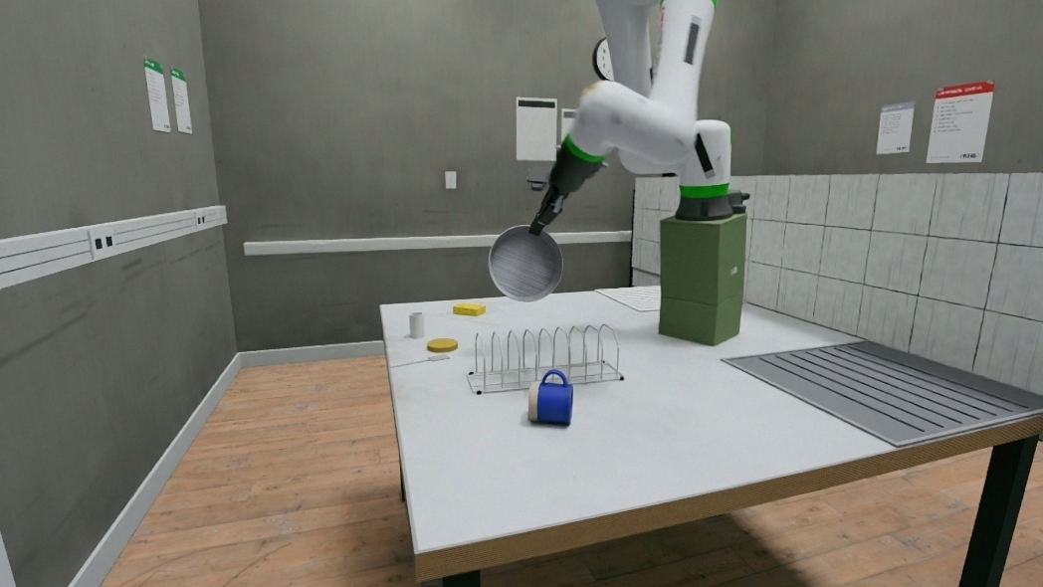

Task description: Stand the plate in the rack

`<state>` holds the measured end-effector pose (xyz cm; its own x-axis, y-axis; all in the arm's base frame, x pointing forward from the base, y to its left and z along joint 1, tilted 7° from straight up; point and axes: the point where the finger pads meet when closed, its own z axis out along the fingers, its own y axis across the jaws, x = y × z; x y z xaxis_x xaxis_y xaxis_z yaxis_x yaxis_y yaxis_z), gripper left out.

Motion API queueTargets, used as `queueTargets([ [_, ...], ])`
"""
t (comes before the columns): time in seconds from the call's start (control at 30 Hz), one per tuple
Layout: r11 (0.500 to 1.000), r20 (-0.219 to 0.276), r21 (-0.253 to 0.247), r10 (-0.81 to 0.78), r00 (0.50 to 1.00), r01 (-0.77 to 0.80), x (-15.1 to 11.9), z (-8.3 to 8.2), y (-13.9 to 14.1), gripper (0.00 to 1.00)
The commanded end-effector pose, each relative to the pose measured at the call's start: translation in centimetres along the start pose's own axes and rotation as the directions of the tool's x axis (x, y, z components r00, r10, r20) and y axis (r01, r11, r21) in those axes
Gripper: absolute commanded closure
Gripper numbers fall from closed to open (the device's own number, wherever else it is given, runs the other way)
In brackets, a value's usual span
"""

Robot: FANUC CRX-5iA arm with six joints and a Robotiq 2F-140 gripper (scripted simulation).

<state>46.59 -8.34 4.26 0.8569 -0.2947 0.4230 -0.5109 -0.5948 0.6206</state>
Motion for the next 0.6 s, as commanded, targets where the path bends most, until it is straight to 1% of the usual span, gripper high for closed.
queueTargets([
  [0.0,0.986,-0.221,-0.023,-0.165,0.961,0.164,0.9,-2.1,-1.8,0.9],
  [0.03,0.98,-0.259,-0.031,-0.198,0.945,0.196,1.0,-2.5,-2.2,0.9],
  [0.1,0.98,-0.259,-0.031,-0.198,0.945,0.196,1.0,-2.5,-2.2,0.9],
  [0.13,0.971,-0.304,-0.043,-0.236,0.923,0.234,1.2,-3.0,-2.6,0.9],
  [0.17,0.964,-0.337,-0.053,-0.264,0.904,0.262,1.3,-3.4,-2.9,0.9],
  [0.3,0.928,-0.45,-0.099,-0.364,0.815,0.36,1.8,-4.8,-4.3,0.9],
  [0.43,0.888,-0.537,-0.148,-0.441,0.719,0.434,2.2,-6.1,-5.4,0.9],
  [0.57,0.849,-0.601,-0.197,-0.5,0.624,0.491,2.6,-7.2,-6.4,0.9],
])
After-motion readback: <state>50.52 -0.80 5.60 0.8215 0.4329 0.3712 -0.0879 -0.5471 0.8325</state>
